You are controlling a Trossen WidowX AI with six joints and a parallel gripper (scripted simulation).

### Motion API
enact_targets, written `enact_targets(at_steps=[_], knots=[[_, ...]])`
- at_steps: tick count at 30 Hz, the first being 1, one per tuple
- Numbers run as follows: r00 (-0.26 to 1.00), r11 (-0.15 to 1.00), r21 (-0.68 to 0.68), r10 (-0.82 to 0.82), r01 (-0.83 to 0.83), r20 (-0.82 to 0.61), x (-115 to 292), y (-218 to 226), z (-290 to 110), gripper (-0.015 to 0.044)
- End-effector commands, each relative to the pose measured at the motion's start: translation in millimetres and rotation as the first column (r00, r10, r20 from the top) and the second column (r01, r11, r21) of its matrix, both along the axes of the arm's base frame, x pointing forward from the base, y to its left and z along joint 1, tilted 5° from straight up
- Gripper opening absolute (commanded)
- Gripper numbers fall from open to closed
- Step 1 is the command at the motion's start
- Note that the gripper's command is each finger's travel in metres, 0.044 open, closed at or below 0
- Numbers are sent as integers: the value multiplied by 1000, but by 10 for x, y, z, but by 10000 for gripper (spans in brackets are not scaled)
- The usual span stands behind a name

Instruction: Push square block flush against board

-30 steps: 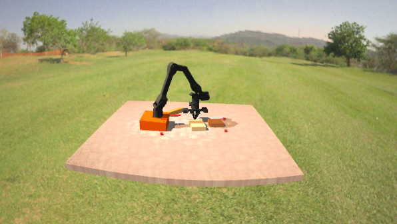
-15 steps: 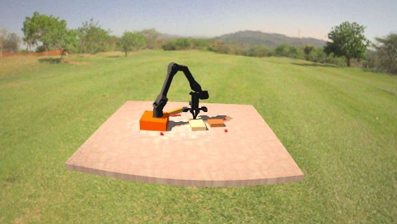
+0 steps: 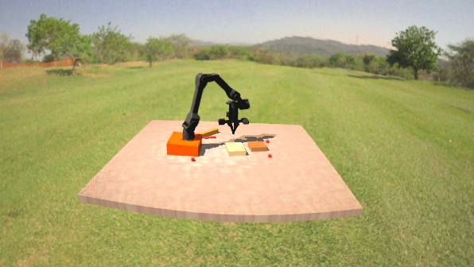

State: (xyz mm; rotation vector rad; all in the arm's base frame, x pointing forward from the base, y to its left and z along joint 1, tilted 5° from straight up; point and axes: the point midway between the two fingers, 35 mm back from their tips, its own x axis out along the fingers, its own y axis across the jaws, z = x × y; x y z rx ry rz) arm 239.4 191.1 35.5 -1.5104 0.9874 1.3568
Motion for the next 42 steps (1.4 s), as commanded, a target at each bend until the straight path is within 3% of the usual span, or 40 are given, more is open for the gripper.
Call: enact_targets(at_steps=[1,10,19,31,42], knots=[[996,996,1,-87,87,-6,-7,-117,-11,0],[923,923,23,-385,385,-6,-10,-454,24,0],[763,762,44,-646,646,-11,-55,-775,43,0],[443,440,69,-896,895,-25,-172,-1167,44,0],[83,79,87,-996,993,-43,-328,-1483,21,0]])
